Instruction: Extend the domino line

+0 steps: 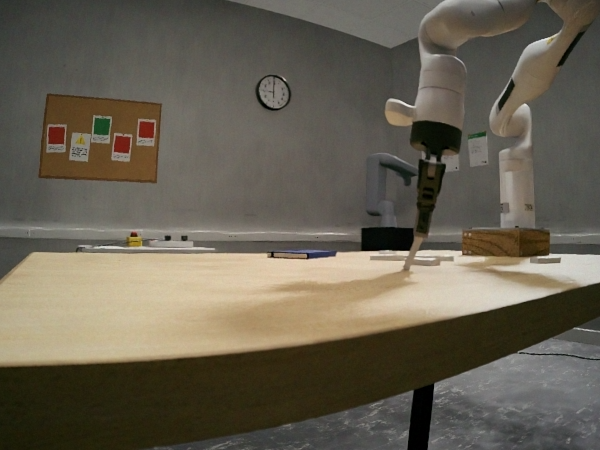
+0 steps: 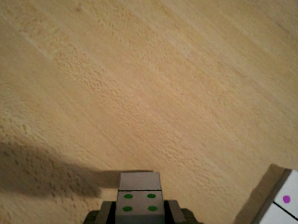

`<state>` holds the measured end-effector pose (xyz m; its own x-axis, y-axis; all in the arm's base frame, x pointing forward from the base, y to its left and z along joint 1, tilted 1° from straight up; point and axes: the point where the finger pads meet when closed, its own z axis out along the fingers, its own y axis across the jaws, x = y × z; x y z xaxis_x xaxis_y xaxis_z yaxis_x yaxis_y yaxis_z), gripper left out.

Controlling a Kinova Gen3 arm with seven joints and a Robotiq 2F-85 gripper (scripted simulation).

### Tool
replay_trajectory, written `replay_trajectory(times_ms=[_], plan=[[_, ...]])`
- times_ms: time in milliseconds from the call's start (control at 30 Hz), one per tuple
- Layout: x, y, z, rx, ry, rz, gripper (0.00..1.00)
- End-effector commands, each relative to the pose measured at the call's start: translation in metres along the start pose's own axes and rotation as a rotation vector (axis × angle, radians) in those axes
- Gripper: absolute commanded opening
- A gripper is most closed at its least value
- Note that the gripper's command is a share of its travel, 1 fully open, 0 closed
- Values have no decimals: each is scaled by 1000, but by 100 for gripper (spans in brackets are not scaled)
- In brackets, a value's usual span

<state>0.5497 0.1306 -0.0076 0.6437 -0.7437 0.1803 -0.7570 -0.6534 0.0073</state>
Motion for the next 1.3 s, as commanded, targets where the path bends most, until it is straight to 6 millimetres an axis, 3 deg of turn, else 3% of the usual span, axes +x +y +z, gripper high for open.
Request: replay_trajectory(times_ms=[0, 1267], plan=[[-5, 0, 3, -2, -3, -1, 35], [-32, 0, 24, -2, -3, -1, 35]])
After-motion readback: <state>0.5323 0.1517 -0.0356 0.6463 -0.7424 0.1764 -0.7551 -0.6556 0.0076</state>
